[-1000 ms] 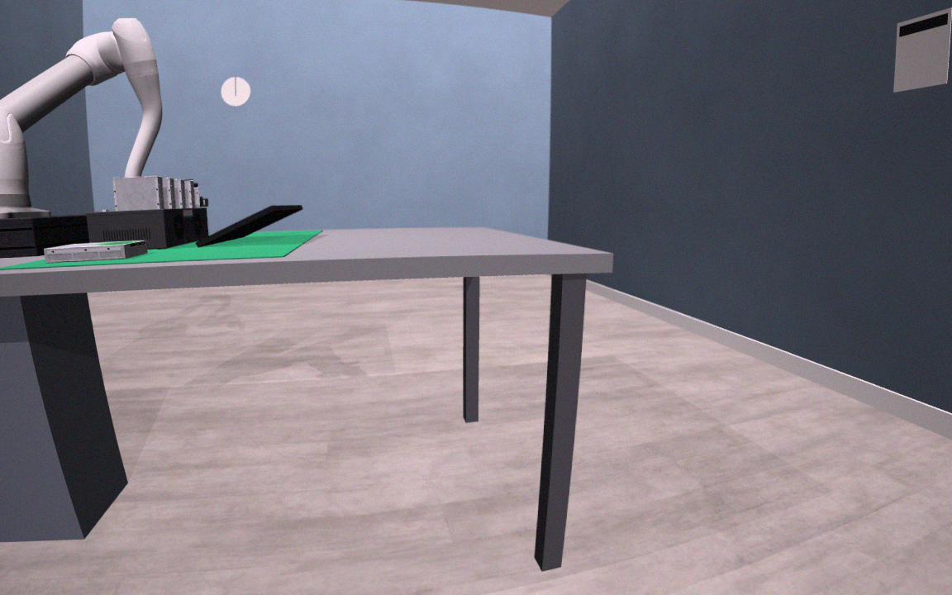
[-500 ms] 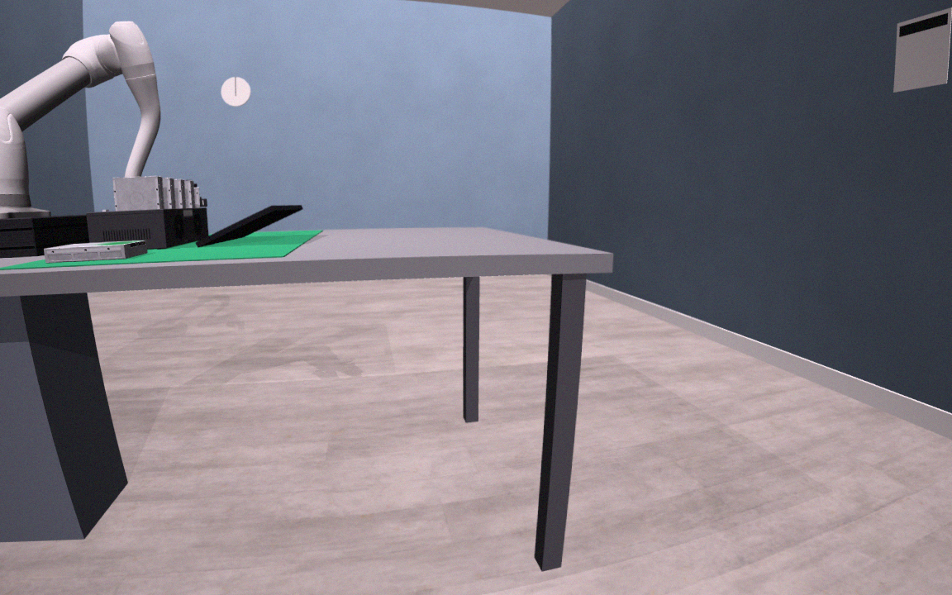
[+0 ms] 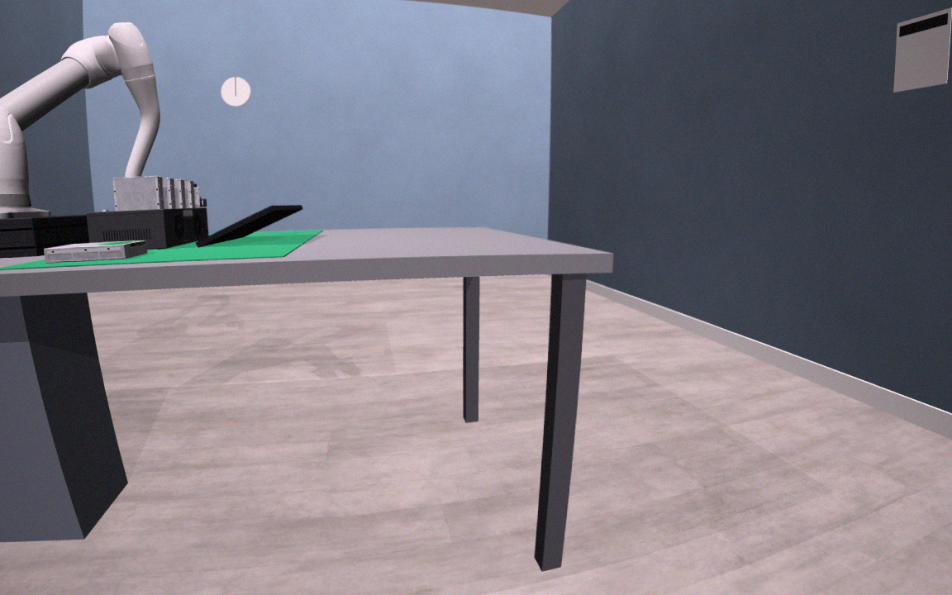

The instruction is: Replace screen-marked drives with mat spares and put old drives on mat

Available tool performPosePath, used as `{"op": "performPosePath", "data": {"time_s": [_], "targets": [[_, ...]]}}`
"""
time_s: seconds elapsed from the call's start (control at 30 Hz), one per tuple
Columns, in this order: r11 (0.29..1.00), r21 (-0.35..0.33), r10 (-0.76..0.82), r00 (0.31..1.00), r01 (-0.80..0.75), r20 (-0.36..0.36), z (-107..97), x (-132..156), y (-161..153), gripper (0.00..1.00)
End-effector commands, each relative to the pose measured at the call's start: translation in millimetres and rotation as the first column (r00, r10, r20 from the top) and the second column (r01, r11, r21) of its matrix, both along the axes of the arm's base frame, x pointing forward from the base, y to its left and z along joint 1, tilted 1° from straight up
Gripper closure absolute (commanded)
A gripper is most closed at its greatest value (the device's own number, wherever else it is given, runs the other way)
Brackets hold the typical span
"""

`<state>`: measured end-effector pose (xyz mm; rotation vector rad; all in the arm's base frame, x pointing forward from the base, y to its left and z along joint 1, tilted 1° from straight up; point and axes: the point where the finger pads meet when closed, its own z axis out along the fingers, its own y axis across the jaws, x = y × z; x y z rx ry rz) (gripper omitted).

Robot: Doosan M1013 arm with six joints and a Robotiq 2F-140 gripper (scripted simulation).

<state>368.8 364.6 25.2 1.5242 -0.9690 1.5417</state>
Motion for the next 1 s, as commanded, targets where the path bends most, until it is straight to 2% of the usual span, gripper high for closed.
{"op": "performPosePath", "data": {"time_s": [0.0, 0.47, 0.97], "targets": [[1.000, 0.001, 0.000, 1.000, 0.000, 0.000, 1, 0, 0, 0.60], [1.000, 0.001, 0.000, 1.000, 0.000, 0.000, 5, 0, 0, 0.60], [1.000, 0.001, 0.000, 1.000, 0.000, 0.000, 26, 0, 0, 0.60]]}}
